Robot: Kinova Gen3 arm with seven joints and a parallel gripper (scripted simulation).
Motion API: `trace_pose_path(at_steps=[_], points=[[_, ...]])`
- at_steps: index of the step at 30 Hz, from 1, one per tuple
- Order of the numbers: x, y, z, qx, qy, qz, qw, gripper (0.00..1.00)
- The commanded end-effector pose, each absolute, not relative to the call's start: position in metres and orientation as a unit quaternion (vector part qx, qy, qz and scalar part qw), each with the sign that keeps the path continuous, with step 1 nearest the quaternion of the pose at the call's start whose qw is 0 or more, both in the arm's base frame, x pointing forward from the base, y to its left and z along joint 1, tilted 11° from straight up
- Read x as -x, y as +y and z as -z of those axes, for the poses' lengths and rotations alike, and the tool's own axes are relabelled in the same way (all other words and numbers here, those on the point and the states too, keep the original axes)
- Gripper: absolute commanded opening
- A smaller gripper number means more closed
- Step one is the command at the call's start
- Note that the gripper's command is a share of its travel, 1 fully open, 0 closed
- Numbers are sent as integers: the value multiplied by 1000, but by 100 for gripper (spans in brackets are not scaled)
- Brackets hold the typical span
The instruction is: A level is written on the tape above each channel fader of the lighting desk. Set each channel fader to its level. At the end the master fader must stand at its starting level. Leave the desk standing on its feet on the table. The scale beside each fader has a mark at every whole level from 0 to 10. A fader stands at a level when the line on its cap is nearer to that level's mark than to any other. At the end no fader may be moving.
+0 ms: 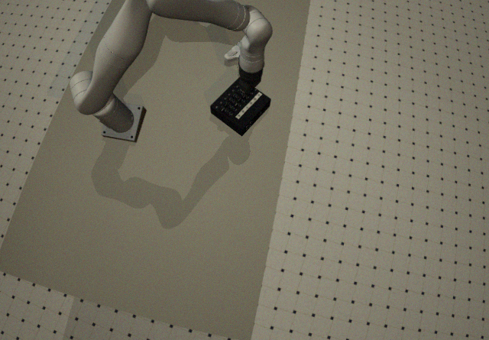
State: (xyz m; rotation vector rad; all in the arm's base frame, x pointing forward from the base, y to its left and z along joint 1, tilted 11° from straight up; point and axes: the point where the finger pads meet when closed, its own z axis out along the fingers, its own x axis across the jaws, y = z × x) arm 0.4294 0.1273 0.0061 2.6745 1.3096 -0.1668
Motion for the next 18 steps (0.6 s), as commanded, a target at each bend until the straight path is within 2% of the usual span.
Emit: trace_pose_path(at_steps=[1,18], points=[[-430,128,-9,-894,438,54,79,0],[-431,135,-44,-894,438,54,79,0]])
